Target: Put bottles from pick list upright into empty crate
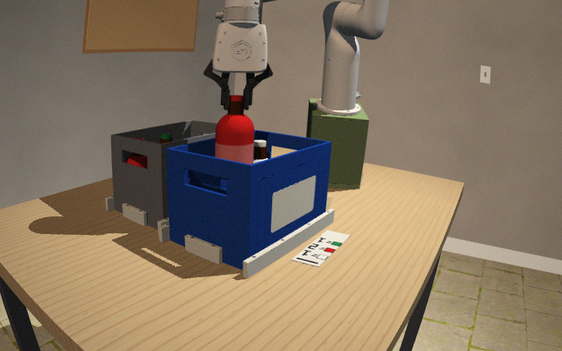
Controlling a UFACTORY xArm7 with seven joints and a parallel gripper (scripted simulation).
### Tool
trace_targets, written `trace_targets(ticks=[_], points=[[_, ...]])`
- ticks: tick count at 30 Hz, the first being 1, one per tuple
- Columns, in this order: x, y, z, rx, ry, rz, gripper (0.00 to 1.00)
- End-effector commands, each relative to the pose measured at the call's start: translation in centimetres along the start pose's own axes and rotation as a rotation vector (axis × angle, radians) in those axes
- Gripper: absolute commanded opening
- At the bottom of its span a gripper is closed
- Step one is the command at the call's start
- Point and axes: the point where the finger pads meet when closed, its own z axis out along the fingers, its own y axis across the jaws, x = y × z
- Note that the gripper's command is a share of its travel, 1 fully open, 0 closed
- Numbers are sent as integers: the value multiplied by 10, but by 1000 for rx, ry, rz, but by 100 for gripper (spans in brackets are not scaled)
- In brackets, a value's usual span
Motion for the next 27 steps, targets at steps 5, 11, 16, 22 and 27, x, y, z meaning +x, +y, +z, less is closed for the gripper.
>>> trace_targets(ticks=[5,11,16,22,27], points=[[-1,-1,6,4,-2,0,0],[-1,-1,12,3,-2,0,0],[-1,-1,15,3,-2,0,0],[-1,-1,21,3,-2,0,0],[-1,-1,26,3,-2,0,0]])
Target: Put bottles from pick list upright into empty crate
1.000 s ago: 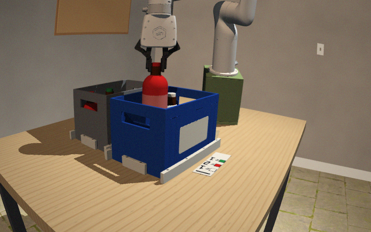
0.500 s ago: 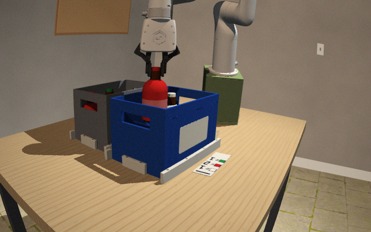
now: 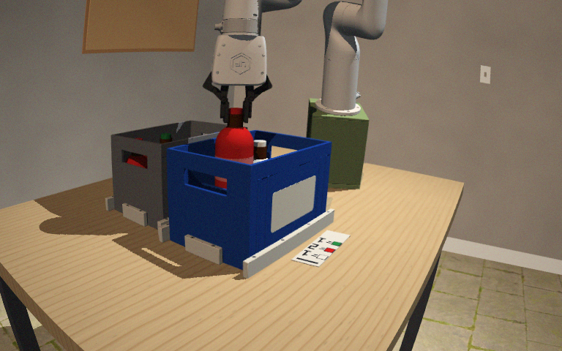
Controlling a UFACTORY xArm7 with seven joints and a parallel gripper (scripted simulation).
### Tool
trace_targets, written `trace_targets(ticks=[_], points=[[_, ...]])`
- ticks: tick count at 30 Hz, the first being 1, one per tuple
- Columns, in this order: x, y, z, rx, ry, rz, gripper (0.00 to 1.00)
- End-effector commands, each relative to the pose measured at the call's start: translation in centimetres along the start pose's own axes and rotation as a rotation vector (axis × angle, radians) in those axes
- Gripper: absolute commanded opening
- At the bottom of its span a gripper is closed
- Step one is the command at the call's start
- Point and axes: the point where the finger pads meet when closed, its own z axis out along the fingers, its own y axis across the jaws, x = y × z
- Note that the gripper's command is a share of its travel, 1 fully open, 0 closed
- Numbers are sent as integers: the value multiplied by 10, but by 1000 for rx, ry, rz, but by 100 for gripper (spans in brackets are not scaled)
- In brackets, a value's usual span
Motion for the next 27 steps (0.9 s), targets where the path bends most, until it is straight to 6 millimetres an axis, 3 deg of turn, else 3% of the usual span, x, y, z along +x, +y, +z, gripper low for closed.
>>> trace_targets(ticks=[1,27], points=[[-1,-2,3,4,-2,0,0],[-1,-2,25,4,-2,0,0]])
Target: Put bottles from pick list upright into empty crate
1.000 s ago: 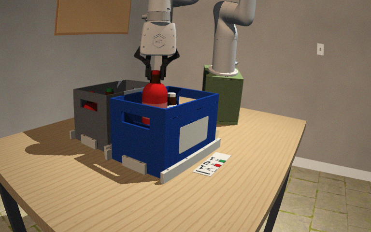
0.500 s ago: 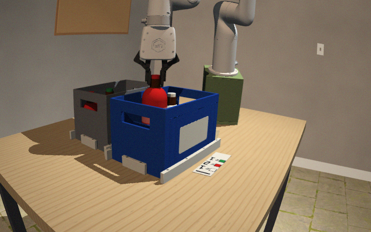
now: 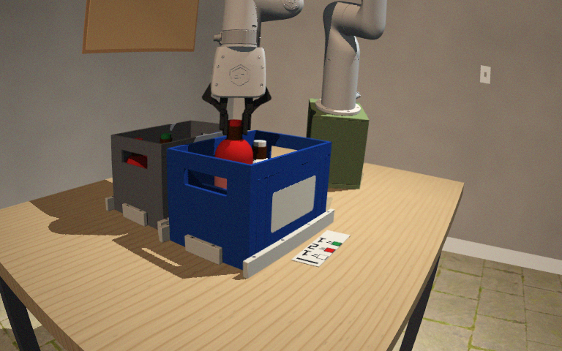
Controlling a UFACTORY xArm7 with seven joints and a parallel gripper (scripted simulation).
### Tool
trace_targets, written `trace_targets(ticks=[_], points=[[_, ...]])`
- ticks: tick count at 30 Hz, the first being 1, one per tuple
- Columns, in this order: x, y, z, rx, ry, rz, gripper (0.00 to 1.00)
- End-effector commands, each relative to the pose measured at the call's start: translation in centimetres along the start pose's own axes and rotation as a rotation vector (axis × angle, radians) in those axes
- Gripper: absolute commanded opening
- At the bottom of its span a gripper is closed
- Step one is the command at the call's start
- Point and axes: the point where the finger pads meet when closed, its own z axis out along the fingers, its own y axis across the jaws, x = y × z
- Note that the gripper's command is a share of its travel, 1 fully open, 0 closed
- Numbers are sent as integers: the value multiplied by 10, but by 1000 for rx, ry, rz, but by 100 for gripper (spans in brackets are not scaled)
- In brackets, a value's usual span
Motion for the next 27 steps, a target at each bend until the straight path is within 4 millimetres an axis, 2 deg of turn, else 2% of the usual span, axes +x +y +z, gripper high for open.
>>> trace_targets(ticks=[1,27], points=[[-1,-1,3,3,-2,0,0],[-1,-1,22,3,-2,0,0]])
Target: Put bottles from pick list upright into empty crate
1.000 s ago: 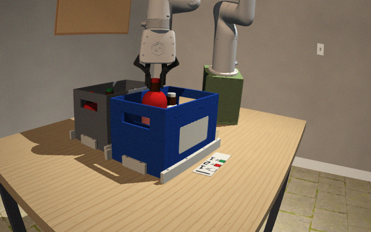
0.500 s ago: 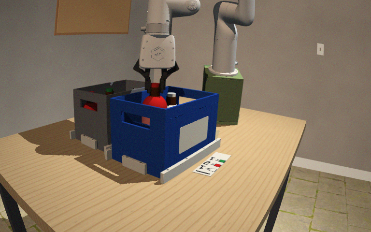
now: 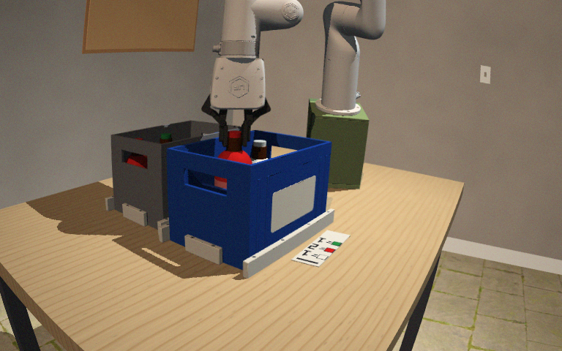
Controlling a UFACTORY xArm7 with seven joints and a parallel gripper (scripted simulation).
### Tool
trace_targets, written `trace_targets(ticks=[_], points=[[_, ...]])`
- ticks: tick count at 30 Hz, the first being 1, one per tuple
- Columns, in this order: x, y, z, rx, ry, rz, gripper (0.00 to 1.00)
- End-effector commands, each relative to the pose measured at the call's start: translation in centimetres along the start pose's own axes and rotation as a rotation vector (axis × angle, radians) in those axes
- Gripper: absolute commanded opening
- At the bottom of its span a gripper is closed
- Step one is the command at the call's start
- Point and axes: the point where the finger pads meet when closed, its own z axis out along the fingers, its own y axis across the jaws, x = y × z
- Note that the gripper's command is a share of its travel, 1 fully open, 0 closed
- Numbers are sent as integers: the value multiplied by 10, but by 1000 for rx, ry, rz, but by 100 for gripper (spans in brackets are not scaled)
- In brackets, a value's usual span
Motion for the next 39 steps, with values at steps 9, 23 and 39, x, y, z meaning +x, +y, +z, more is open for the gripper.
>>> trace_targets(ticks=[9,23,39], points=[[-1,-1,4,3,-2,0,0],[-1,-1,10,3,-2,0,0],[-1,-1,17,3,-2,0,0]])
